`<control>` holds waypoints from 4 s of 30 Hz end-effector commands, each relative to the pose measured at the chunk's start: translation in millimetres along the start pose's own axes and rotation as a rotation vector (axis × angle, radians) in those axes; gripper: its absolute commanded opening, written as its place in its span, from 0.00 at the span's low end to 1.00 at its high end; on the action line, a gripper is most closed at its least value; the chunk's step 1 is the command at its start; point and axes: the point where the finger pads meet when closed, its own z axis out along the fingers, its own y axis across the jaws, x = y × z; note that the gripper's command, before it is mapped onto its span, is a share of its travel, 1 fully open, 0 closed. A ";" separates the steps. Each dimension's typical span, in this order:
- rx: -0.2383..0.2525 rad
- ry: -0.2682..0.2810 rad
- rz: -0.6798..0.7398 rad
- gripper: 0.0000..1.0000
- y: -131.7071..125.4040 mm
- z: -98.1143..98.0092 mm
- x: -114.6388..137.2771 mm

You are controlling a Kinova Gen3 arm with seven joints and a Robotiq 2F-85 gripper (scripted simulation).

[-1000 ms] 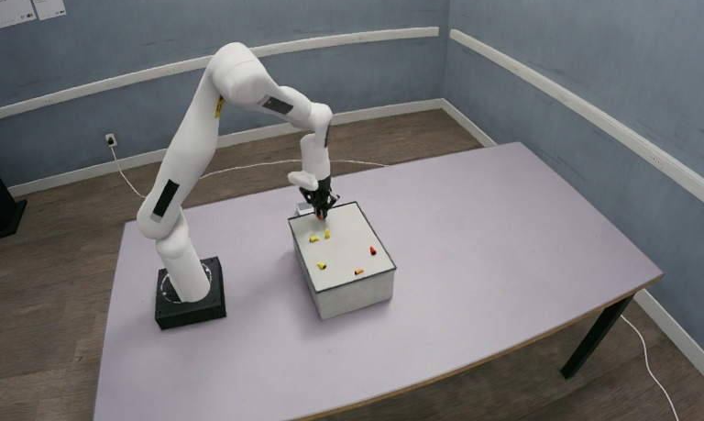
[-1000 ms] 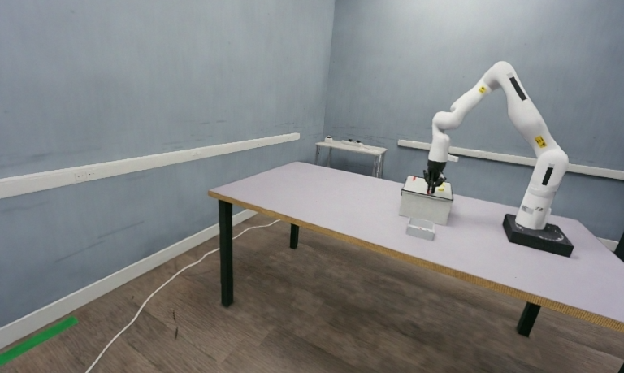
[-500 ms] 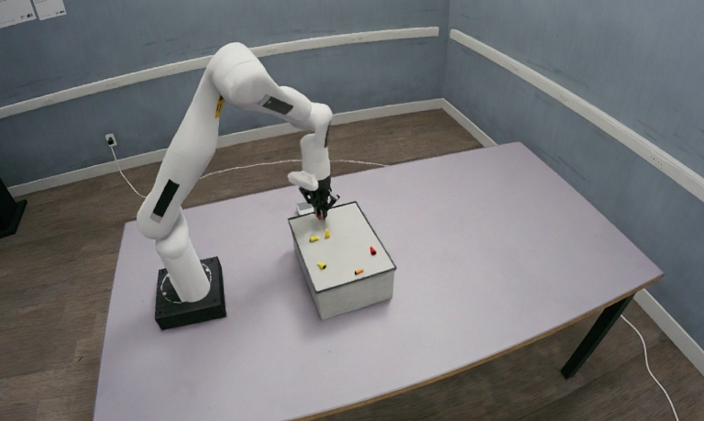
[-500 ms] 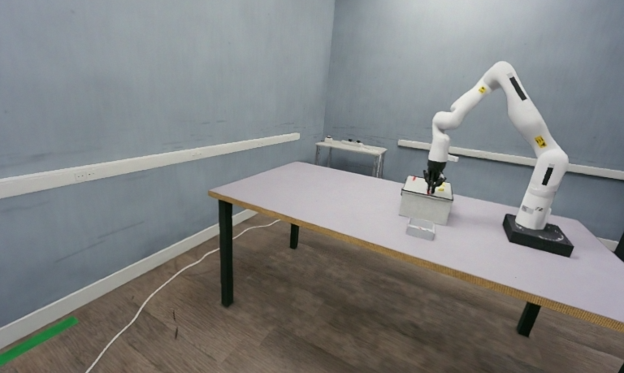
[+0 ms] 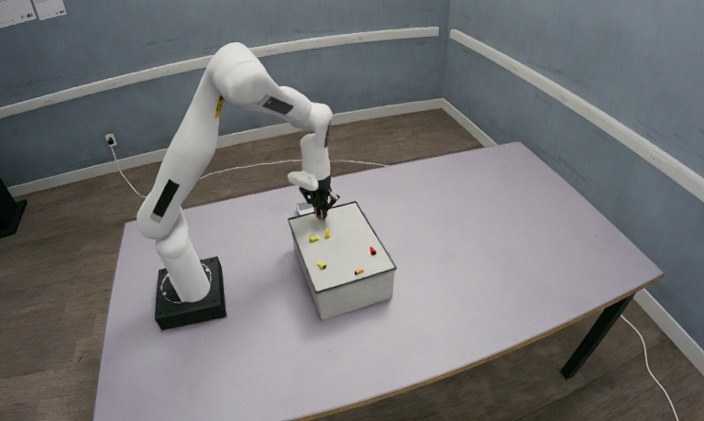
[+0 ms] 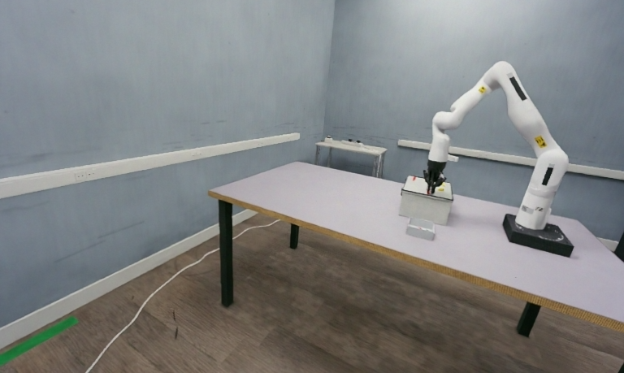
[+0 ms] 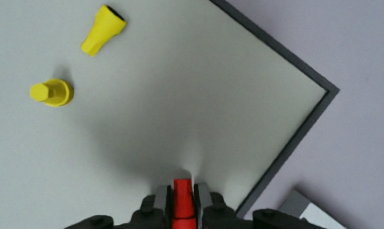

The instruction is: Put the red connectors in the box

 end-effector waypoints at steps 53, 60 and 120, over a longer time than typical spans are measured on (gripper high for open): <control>0.001 -0.001 0.000 0.19 23.3 -70.6 -25.7; 0.001 -0.001 0.000 0.19 48.0 -70.6 -52.6; 0.001 -0.001 0.000 0.19 115.5 76.7 -126.3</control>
